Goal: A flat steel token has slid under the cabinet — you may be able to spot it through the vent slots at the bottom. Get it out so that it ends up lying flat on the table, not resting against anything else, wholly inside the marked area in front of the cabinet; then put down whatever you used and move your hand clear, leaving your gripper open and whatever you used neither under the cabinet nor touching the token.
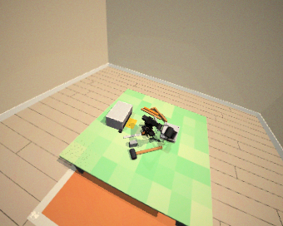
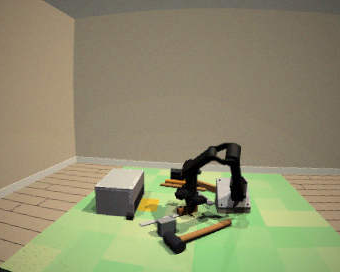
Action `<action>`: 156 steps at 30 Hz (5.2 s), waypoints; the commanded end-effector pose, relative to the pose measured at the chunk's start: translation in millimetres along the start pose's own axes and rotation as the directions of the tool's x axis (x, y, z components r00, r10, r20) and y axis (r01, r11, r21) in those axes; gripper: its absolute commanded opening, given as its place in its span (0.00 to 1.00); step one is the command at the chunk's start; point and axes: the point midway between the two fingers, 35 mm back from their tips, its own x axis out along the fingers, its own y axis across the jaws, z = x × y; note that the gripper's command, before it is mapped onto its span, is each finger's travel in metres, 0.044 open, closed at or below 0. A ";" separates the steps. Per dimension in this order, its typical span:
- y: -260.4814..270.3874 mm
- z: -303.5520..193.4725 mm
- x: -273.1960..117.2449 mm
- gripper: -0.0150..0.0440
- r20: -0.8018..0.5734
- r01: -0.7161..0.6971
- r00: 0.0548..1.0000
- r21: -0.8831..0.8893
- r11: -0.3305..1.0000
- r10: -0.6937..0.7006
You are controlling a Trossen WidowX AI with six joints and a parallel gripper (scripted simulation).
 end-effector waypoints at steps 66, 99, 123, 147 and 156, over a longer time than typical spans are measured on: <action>-62.5 -28.2 -3.0 0.25 0.003 0.012 1.000 -0.009 1.000 -0.012; -91.8 -58.6 -3.7 0.25 0.002 0.015 1.000 -0.009 1.000 -0.015; -112.0 -80.5 -4.2 0.25 0.001 0.016 1.000 -0.009 1.000 -0.016; -132.1 -101.7 -4.8 0.25 0.000 0.018 1.000 -0.009 1.000 -0.018; -139.6 -109.2 -5.1 0.25 -0.001 0.018 1.000 -0.009 1.000 -0.018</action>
